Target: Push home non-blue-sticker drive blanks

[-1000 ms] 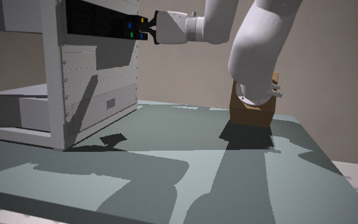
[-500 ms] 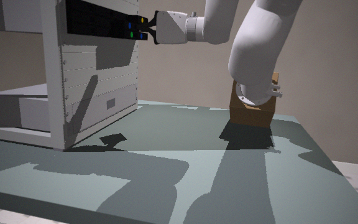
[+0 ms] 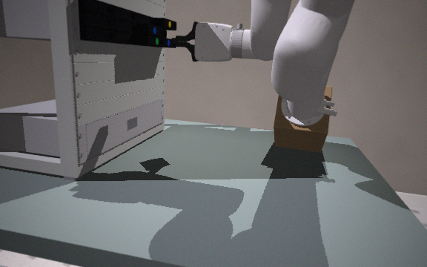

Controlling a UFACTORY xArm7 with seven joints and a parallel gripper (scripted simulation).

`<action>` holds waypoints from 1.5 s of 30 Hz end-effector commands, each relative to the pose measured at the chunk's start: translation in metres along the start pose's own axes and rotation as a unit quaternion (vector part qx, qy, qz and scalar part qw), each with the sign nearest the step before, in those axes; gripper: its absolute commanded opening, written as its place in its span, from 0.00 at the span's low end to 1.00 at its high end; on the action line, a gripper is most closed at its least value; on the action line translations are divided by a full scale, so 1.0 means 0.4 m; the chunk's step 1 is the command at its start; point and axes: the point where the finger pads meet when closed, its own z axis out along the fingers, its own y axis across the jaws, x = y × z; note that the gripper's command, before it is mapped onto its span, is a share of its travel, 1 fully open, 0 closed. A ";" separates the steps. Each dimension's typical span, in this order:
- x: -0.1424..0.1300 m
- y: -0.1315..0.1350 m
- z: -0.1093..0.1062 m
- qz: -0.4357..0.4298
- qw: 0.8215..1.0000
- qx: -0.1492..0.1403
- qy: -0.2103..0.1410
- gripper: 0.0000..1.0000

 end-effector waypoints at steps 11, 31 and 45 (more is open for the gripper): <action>0.005 0.011 0.021 -0.002 1.000 0.002 -0.003 0.00; 0.004 0.010 0.117 -0.002 1.000 0.002 -0.003 0.00; 0.004 0.010 0.142 -0.002 1.000 0.002 -0.003 0.00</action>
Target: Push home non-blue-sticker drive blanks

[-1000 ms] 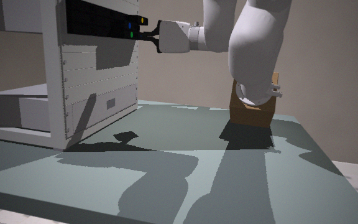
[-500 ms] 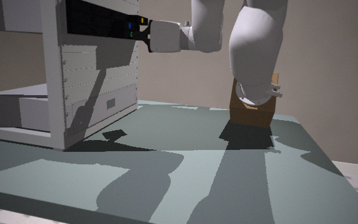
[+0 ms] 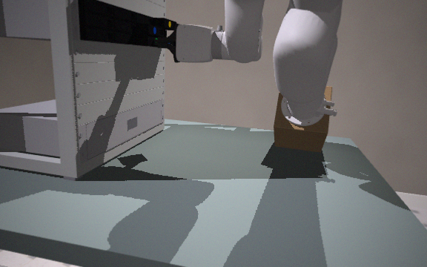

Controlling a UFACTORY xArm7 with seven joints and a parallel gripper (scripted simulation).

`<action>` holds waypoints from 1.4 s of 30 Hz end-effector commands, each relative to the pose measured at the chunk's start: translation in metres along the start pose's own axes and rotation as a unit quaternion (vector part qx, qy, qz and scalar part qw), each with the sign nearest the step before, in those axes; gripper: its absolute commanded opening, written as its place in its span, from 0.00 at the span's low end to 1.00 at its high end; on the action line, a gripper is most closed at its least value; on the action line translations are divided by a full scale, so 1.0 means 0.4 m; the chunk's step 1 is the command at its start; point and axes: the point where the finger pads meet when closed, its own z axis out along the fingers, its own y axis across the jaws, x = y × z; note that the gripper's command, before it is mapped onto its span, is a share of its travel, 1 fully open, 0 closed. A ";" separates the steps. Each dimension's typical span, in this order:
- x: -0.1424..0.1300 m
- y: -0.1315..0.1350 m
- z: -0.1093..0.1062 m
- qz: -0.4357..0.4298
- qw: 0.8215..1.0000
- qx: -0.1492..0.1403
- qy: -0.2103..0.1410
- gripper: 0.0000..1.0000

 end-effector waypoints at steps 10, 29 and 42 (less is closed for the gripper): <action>0.000 -0.004 0.006 -0.001 1.000 0.001 0.000 0.00; 0.001 -0.004 0.031 -0.001 1.000 0.001 0.000 0.00; 0.001 -0.004 0.055 -0.001 1.000 0.001 0.000 0.00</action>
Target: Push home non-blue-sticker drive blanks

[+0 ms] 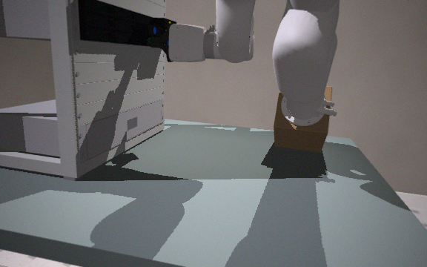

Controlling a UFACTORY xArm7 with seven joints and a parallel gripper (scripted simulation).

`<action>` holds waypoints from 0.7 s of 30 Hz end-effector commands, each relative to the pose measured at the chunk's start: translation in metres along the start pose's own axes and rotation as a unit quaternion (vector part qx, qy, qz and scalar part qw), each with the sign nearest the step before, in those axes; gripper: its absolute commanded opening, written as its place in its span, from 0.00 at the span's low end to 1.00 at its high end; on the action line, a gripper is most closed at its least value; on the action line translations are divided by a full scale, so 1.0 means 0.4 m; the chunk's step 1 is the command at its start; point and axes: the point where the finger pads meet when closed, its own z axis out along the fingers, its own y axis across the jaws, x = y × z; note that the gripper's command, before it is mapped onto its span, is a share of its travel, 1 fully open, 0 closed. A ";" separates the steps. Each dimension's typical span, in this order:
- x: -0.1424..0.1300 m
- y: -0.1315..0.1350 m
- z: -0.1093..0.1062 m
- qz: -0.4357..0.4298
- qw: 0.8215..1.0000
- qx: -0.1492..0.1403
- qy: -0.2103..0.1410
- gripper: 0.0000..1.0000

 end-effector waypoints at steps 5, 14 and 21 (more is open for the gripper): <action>0.001 -0.004 0.001 -0.001 1.000 0.002 0.000 0.00; 0.001 -0.004 0.009 -0.001 1.000 0.002 0.000 0.00; 0.001 -0.004 0.009 -0.001 1.000 0.002 0.000 0.00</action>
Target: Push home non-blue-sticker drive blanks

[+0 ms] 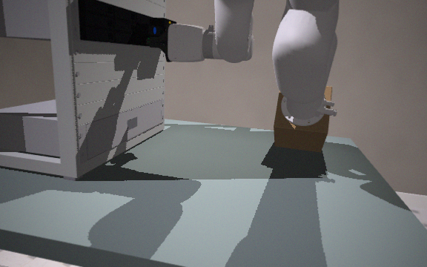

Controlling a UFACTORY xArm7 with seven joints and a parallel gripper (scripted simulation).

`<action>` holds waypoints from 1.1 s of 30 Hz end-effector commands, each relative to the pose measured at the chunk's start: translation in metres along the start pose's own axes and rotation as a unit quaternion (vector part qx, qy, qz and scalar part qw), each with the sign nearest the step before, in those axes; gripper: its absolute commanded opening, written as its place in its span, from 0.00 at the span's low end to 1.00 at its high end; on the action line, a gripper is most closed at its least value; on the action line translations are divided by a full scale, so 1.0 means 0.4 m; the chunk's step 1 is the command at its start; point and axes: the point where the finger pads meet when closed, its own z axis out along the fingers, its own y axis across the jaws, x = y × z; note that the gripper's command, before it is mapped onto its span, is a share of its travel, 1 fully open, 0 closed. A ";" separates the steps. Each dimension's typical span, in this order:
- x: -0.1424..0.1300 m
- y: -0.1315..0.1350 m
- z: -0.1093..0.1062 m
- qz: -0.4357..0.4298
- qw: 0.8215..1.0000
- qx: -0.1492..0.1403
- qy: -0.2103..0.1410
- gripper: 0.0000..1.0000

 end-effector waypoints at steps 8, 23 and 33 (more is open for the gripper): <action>0.001 -0.004 0.008 -0.001 1.000 0.002 0.000 0.00; 0.002 -0.004 0.014 -0.001 1.000 0.002 0.000 0.00; 0.002 -0.004 0.016 -0.001 1.000 0.002 0.000 0.00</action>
